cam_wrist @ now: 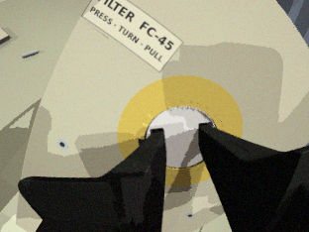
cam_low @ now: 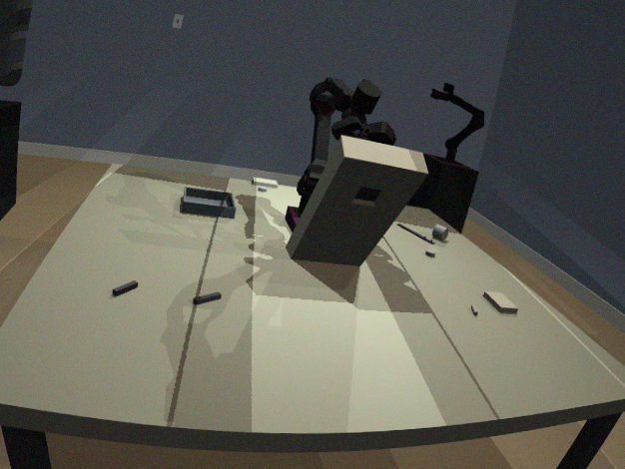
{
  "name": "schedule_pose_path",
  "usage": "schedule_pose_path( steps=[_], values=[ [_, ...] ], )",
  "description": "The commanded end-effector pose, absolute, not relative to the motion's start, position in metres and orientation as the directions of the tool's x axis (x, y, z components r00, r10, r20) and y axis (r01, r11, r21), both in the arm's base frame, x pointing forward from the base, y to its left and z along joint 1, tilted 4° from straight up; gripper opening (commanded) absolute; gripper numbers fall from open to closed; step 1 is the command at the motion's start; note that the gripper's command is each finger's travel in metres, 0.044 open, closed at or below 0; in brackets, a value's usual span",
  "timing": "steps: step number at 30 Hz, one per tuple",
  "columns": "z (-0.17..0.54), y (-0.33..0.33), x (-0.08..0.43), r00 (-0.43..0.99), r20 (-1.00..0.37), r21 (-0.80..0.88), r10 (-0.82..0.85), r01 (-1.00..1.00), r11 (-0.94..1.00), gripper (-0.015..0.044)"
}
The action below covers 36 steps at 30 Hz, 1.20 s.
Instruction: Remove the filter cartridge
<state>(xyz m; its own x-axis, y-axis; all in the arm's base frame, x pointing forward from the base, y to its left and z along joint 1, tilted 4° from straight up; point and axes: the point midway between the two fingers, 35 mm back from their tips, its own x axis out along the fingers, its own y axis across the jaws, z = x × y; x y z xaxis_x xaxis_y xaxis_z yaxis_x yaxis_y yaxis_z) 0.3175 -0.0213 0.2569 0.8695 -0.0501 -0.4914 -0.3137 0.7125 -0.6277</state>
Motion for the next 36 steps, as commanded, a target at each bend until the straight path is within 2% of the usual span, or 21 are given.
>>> schedule_pose_path(
  steps=[1,8,23,36],
  values=[
    [0.255,-0.023,0.324,0.871,-0.488,-0.628,-0.056,-0.306,0.715,0.0000],
    [0.255,-0.023,0.324,0.871,-0.488,-0.628,-0.056,-0.306,0.715,0.0000],
    [0.294,-0.018,0.254,0.868,-0.494,-0.626,-0.056,-0.310,0.715,0.0000],
    [0.268,-0.017,0.242,0.867,-0.495,-0.626,-0.056,-0.311,0.715,0.0000]
  ],
)
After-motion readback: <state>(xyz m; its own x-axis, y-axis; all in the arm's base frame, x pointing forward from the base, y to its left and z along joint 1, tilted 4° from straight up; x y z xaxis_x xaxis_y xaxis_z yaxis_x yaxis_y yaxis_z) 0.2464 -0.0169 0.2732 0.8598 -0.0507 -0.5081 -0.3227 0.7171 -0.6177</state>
